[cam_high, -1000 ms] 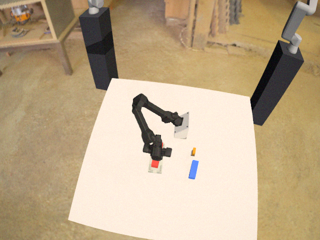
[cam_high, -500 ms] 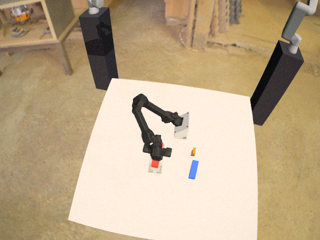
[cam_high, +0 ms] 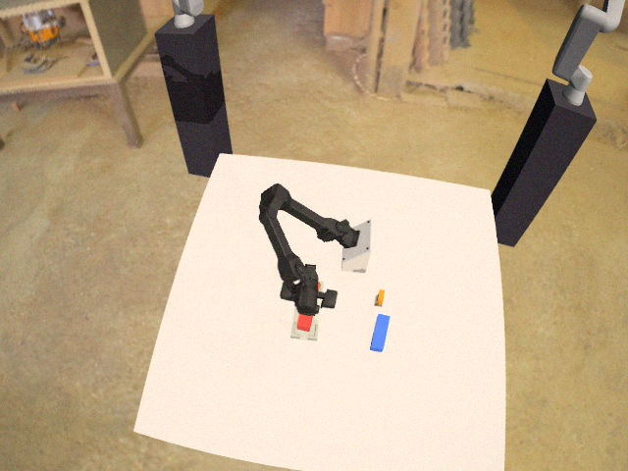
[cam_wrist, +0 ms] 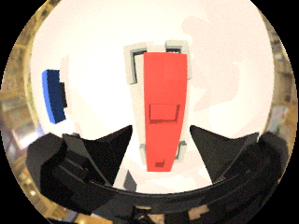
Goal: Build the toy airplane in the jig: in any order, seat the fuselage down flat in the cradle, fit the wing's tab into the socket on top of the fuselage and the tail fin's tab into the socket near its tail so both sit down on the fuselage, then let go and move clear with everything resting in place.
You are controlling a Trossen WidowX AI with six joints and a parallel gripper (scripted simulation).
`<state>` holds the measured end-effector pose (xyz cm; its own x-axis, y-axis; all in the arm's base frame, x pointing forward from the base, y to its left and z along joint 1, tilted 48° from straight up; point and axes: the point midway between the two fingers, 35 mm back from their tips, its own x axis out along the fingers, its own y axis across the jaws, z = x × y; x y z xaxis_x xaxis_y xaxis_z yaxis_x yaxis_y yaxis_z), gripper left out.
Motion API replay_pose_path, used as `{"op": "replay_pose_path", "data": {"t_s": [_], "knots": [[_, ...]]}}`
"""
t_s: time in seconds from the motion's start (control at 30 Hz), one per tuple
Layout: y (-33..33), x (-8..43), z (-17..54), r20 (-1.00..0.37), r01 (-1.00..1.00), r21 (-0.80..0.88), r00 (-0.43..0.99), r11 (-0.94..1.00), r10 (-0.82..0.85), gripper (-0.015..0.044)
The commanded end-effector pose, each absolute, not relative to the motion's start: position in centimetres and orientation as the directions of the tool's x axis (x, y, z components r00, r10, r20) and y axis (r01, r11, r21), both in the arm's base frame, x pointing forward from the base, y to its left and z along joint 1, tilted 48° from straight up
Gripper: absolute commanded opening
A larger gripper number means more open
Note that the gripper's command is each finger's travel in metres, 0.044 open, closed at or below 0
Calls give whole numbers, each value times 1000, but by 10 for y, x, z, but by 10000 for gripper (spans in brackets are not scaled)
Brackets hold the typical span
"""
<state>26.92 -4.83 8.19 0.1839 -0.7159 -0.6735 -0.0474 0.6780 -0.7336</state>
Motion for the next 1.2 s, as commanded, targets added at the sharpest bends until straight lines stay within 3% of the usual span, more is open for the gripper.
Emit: {"op": "replay_pose_path", "data": {"t_s": [0.0,0.37,0.73,1.17], "knots": [[-48,269,82,-674,-45,-733,184,679,-716,440],[27,250,151,-675,-52,-732,185,679,-714,440],[28,255,150,-674,0,-728,186,686,-715,440],[145,304,52,-689,-2,-713,189,701,-700,440]]}}
